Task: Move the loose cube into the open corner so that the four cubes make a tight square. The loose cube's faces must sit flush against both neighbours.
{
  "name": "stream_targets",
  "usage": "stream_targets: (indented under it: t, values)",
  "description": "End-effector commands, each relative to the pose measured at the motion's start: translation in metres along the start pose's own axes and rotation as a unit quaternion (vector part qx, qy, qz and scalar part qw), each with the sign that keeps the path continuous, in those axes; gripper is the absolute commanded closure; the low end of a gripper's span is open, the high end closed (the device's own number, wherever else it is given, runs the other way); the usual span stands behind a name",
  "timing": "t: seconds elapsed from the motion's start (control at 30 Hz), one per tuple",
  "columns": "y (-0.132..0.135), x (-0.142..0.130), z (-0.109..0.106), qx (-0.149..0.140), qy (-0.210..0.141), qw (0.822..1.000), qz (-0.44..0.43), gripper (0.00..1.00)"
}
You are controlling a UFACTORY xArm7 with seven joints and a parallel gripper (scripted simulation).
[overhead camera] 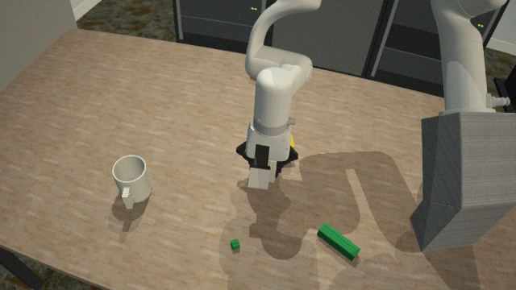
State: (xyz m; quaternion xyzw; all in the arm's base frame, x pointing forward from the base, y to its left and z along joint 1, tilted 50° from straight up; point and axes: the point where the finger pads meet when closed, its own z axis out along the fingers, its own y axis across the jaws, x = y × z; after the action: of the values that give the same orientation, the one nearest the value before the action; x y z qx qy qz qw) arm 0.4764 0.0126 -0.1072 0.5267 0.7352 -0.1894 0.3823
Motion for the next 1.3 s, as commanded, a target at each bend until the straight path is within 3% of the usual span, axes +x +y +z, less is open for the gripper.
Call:
stream_targets:
  t: [0.0,1.27]
  values:
    - [0.0011,0.0013,-0.0014,-0.001,0.001,1.000,0.000,1.00]
    - [0.0011,0.0013,-0.0070,-0.001,0.001,1.000,0.000,1.00]
